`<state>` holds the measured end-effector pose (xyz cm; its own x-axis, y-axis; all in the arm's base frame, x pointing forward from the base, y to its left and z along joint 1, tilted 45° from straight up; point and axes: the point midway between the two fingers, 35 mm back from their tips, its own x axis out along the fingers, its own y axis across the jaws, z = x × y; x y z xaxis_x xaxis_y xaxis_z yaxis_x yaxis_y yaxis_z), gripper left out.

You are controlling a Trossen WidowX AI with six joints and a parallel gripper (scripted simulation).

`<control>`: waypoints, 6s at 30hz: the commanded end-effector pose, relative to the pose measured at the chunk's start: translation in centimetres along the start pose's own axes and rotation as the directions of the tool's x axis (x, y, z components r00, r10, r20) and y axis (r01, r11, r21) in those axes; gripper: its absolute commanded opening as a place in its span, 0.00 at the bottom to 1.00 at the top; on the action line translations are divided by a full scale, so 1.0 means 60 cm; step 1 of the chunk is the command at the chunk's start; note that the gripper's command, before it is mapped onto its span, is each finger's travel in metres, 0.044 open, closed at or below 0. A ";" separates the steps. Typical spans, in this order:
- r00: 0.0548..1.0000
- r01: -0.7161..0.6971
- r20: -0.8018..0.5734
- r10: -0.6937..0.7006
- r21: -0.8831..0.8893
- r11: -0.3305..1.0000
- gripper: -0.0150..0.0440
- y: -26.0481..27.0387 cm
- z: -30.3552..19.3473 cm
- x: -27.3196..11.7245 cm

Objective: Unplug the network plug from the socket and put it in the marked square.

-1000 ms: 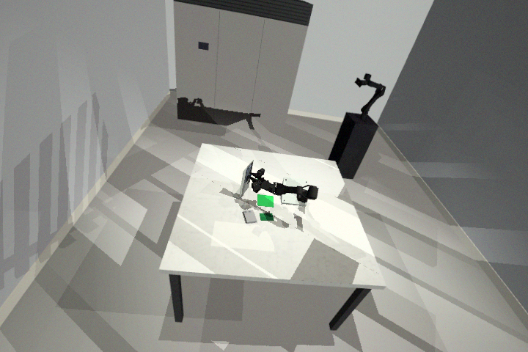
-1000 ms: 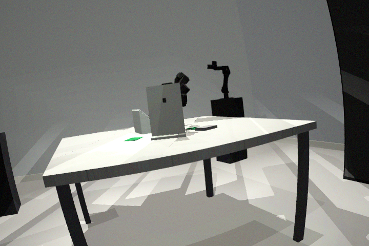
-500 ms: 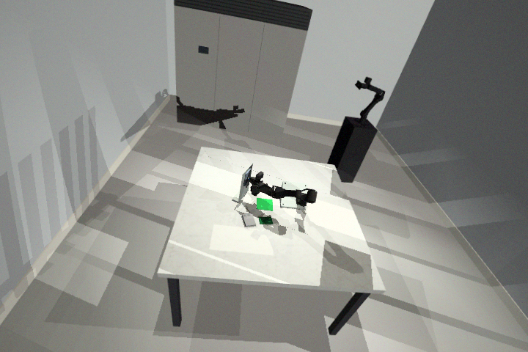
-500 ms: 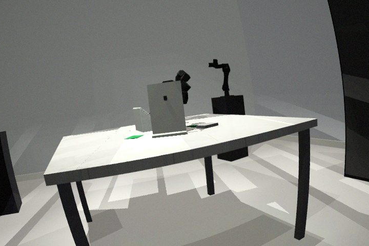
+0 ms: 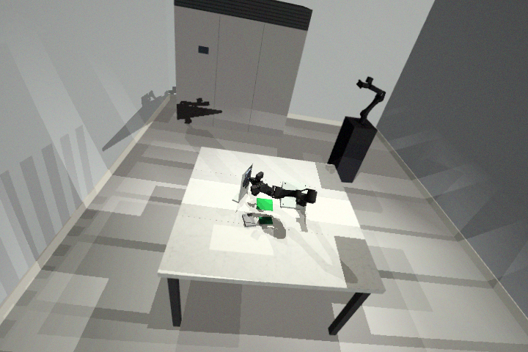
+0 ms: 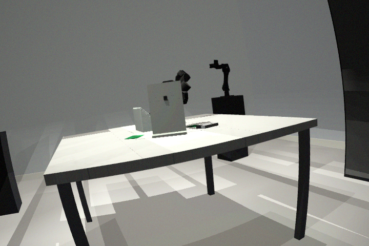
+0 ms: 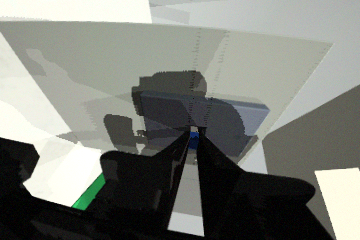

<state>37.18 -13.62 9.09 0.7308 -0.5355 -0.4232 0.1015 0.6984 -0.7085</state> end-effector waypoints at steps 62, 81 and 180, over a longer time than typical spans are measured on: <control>1.000 -0.005 0.002 0.005 -0.006 1.000 0.25 0.000 -0.006 -0.052; 1.000 -0.006 0.001 0.006 -0.006 1.000 0.25 0.000 -0.007 -0.067; 0.818 -0.574 -0.064 0.572 -0.027 0.818 0.25 0.054 -0.069 -0.160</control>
<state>28.08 -9.29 9.27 0.6459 -0.1528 -0.7480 -0.2943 0.8542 -0.4287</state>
